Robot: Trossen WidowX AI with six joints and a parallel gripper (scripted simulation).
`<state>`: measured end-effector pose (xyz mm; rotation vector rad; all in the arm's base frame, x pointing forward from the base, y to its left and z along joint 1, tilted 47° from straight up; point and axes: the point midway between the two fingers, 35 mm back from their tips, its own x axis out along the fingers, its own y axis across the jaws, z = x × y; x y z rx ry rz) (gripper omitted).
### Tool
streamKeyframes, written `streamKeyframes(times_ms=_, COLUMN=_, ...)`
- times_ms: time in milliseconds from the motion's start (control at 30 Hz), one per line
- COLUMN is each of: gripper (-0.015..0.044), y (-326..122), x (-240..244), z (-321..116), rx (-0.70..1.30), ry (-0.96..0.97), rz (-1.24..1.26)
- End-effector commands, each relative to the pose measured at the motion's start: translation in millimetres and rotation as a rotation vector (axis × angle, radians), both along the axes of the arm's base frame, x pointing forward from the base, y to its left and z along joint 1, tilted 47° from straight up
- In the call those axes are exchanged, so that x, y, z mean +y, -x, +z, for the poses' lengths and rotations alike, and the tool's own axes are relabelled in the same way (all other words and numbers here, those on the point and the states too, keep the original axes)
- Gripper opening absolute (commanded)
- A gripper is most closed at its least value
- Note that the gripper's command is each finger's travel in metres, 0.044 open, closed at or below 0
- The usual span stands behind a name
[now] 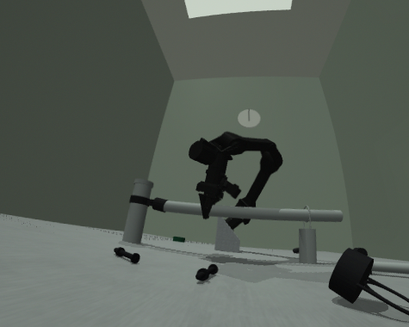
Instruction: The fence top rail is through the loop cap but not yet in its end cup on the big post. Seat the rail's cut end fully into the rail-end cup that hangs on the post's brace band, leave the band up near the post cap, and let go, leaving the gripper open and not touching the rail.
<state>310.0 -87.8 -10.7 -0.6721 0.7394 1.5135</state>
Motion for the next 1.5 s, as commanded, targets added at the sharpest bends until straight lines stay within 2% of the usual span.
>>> streamKeyframes(times_ms=0, gripper=0.0, y=-2, x=-10, z=1, rx=-0.003, ry=0.015, rz=-0.02)
streamKeyframes(times_ms=1467, gripper=0.0, y=1, x=-23, z=-8, rx=-0.003, ry=0.015, rz=-0.02)
